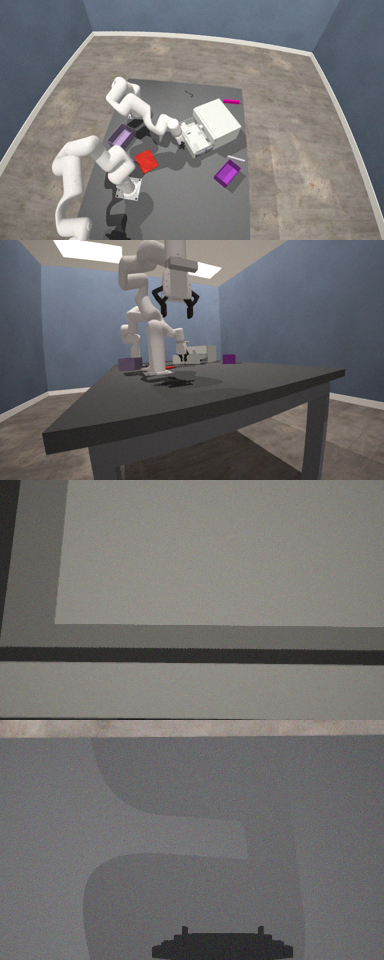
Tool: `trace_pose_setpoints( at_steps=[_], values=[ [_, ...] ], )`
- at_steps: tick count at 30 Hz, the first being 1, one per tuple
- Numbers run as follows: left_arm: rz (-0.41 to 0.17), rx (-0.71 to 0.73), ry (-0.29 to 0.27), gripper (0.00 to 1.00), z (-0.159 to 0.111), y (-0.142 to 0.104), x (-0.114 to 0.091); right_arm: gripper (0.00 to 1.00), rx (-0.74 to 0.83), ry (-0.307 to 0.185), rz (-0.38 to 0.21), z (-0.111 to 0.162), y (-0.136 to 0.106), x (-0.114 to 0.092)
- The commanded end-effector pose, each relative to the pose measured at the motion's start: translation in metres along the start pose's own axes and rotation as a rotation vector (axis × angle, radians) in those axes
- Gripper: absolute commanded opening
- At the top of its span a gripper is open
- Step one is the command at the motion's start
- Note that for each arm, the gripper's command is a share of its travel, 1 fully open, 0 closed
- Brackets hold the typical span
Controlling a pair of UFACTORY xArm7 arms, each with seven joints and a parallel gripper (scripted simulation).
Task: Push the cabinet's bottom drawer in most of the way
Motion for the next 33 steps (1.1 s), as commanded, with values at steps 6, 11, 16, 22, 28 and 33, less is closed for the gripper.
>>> trace_pose_setpoints(
  at_steps=[6, 11, 16, 22, 28, 33],
  values=[
    [0.0, -0.001, -0.002, 0.0, 0.002, 0.031, 0.006, 1.0, 0.0, 0.0, 0.002, 0.0, 0.0, -0.001],
    [0.0, -0.001, -0.002, 0.0, 0.002, 0.033, 0.006, 1.0, 0.0, 0.0, 0.002, 0.0, 0.0, -0.001],
    [0.003, -0.001, -0.002, 0.0, 0.002, 0.033, 0.006, 1.0, 0.0, 0.0, 0.002, 0.0, 0.0, -0.001],
    [0.065, -0.001, -0.004, 0.0, 0.002, 0.031, 0.006, 1.0, 0.0, 0.0, 0.002, 0.0, 0.0, -0.001],
    [0.209, -0.001, -0.006, 0.0, 0.002, 0.027, 0.007, 1.0, 0.0, 0.0, 0.002, 0.0, 0.0, -0.001],
    [0.283, -0.001, -0.007, 0.0, 0.002, 0.025, 0.008, 1.0, 0.0, 0.0, 0.002, 0.0, 0.0, -0.001]
  ],
)
Point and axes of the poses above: on each arm, the point where the finger pads meet when closed, its own x axis out along the fingers, its own z axis across the jaws, y = z × x, the point moved 3 cm from there along -x, back along the fingers, and after that the axes turned 1 degree about -x, right-handed, at the moved point
